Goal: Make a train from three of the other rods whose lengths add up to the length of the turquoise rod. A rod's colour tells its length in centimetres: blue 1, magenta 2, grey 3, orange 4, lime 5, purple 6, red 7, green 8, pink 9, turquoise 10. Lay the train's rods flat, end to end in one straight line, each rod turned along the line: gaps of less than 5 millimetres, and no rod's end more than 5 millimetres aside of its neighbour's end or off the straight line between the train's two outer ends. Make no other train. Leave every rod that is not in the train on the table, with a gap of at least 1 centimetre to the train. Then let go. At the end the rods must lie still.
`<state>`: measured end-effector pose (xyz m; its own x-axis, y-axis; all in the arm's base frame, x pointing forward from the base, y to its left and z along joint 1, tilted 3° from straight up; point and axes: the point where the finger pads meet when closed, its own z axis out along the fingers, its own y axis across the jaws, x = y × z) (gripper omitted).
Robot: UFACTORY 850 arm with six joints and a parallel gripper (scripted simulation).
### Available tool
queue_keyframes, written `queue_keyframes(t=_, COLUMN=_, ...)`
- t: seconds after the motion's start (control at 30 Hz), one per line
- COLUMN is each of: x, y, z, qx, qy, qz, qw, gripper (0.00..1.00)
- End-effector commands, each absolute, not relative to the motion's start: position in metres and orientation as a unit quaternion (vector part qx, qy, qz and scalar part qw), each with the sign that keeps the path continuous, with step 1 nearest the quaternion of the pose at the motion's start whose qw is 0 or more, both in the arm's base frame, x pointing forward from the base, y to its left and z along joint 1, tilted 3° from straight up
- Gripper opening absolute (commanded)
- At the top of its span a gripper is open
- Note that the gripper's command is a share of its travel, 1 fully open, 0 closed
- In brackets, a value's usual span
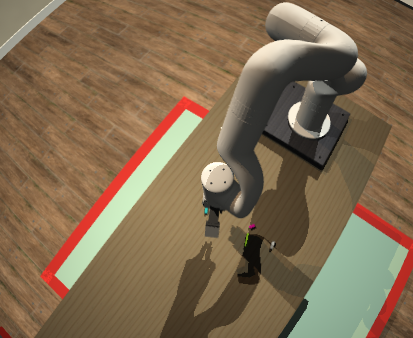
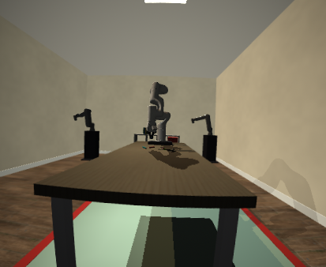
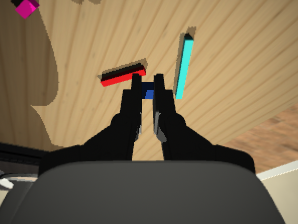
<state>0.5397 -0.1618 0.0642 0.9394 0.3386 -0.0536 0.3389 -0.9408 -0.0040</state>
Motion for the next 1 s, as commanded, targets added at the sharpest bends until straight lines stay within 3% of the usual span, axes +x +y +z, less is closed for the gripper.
queue_keyframes(t=0.0, x=0.540, y=-0.161, z=0.065, qx=0.981, qy=0.193, qz=-0.026, qw=0.002, gripper=0.04)
queue_keyframes(t=0.97, x=0.531, y=-0.149, z=0.066, qx=0.854, qy=0.520, qz=-0.025, qw=-0.007, gripper=0.04)
